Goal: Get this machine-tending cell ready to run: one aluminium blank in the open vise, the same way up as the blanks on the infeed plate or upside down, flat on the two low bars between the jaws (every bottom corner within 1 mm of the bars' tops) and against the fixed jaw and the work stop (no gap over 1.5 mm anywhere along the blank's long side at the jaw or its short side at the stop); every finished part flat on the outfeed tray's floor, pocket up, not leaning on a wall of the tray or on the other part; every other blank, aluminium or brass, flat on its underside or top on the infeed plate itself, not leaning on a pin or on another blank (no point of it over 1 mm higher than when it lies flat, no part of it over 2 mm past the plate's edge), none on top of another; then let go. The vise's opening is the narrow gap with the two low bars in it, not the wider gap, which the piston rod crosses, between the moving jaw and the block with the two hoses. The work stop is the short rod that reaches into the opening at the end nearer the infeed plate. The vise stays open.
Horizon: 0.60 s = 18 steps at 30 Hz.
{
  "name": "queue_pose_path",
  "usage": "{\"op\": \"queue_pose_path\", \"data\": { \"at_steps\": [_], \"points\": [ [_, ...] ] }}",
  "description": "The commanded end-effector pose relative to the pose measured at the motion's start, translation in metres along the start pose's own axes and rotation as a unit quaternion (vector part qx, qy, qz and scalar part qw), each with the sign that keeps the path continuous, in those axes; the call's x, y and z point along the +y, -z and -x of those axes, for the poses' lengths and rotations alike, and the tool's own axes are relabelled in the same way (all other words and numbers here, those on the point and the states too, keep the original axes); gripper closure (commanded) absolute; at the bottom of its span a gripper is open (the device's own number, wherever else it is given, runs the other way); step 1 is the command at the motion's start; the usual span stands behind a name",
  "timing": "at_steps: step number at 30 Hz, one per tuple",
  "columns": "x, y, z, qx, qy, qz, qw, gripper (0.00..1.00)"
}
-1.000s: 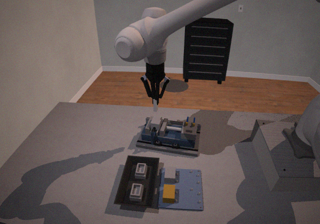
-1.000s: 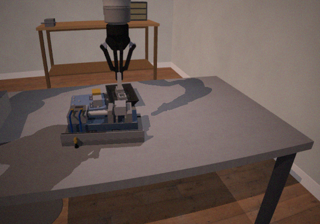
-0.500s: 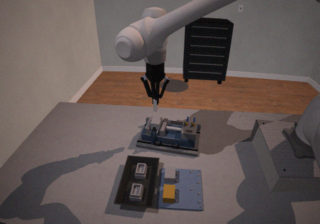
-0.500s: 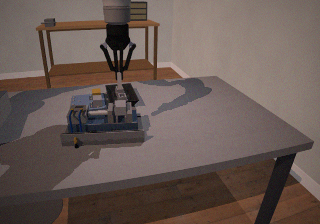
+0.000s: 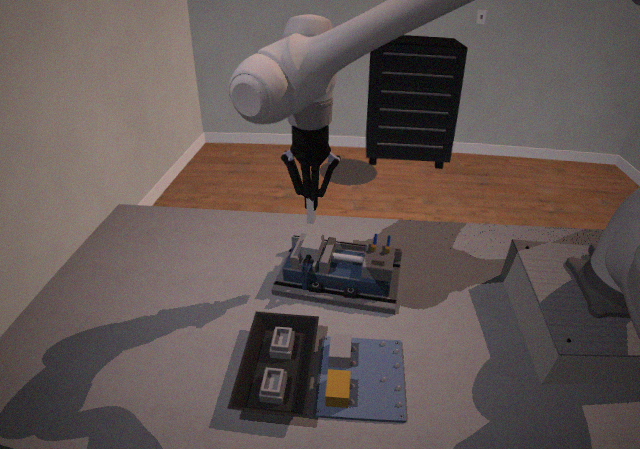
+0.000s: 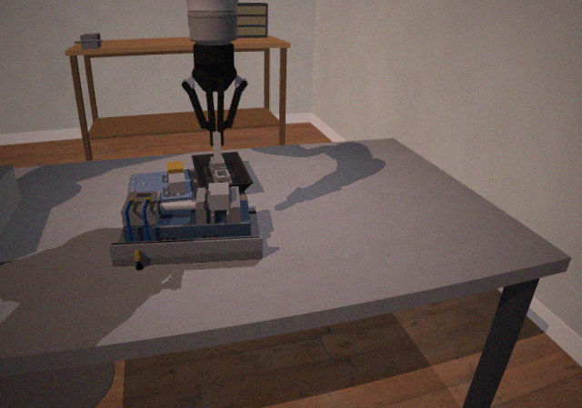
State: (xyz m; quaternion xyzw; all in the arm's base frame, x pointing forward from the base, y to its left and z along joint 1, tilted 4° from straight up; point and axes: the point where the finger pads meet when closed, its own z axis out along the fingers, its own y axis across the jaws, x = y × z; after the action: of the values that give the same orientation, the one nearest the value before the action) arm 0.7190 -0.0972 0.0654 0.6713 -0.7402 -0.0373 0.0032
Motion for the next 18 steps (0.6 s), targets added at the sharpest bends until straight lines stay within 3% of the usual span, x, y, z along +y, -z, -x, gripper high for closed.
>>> {"op": "queue_pose_path", "data": {
  "at_steps": [1, 18],
  "points": [
    [-0.0021, 0.0053, -0.0013, 0.001, -0.002, -0.001, 1.0, 1.0],
    [-0.0021, 0.0053, -0.0013, 0.001, -0.002, -0.001, 1.0, 1.0]
  ]
}}
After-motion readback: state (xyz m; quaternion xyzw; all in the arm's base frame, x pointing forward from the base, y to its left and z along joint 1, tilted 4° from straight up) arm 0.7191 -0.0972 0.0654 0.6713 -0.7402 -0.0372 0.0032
